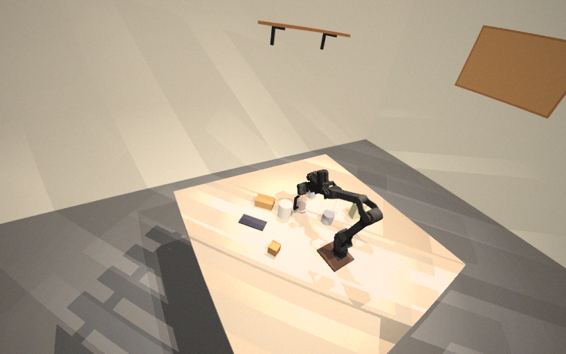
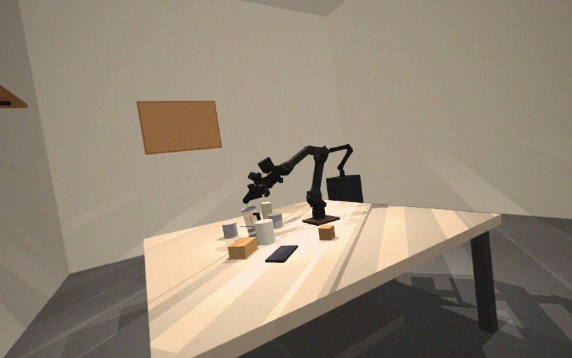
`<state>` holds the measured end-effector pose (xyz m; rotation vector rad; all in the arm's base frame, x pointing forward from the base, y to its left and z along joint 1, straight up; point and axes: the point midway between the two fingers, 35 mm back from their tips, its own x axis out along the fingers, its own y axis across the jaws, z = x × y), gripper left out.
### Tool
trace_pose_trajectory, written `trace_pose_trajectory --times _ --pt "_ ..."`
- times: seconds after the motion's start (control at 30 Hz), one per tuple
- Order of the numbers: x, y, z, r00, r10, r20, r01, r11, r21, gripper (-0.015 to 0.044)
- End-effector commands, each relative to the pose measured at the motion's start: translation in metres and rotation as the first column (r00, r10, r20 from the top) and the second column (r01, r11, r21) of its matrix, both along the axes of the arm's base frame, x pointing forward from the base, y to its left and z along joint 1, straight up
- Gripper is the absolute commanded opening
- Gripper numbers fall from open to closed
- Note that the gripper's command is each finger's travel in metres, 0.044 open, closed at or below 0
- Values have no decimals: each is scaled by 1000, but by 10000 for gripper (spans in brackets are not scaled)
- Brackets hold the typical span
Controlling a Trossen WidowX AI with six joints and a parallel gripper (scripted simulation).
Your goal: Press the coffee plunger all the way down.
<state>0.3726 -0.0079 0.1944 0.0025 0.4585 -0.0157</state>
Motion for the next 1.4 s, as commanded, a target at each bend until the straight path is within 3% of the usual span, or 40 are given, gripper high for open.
trace_pose_trajectory --times 0.0,1.37 --pt "0 0 -13 999 -3 -42 3 1000 6 125" --pt "4 0 -6 1000 0 -27 0 1000 1 125"
